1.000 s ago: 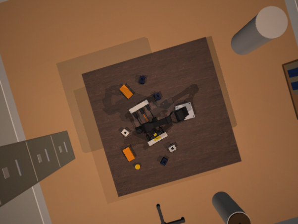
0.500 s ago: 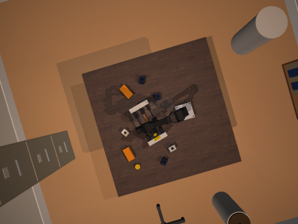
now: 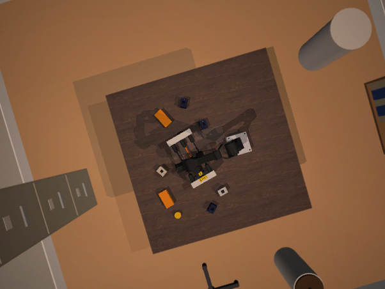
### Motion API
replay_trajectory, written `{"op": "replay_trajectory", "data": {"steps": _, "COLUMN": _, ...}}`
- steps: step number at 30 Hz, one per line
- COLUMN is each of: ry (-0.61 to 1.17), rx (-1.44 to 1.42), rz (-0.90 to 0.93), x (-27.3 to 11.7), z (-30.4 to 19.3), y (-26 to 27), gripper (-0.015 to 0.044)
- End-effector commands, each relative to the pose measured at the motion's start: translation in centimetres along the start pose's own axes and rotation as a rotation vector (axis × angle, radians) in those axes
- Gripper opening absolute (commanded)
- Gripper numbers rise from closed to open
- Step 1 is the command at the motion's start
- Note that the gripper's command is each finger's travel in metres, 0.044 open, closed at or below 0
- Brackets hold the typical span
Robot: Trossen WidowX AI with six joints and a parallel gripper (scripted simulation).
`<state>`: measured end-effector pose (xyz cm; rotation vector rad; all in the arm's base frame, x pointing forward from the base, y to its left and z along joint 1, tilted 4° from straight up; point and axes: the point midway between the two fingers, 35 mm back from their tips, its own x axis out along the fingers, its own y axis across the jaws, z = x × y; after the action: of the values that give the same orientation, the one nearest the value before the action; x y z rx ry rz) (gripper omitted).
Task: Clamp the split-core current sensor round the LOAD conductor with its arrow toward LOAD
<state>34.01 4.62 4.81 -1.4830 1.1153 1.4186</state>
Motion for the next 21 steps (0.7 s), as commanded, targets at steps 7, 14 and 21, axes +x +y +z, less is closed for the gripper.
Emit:
{"op": "replay_trajectory", "data": {"steps": 7, "ry": 0.000, "rx": 0.000, "rz": -0.001, "x": -0.02, "z": 0.00, "y": -0.01, "gripper": 0.0208}}
{"op": "replay_trajectory", "data": {"steps": 14, "ry": 0.000, "rx": 0.000, "rz": -0.001, "x": -0.02, "z": 0.00, "y": -0.01, "gripper": 0.0024}}
{"op": "replay_trajectory", "data": {"steps": 21, "ry": 0.000, "rx": 0.000, "rz": -0.001, "x": -0.02, "z": 0.00, "y": -0.01, "gripper": 0.0000}}
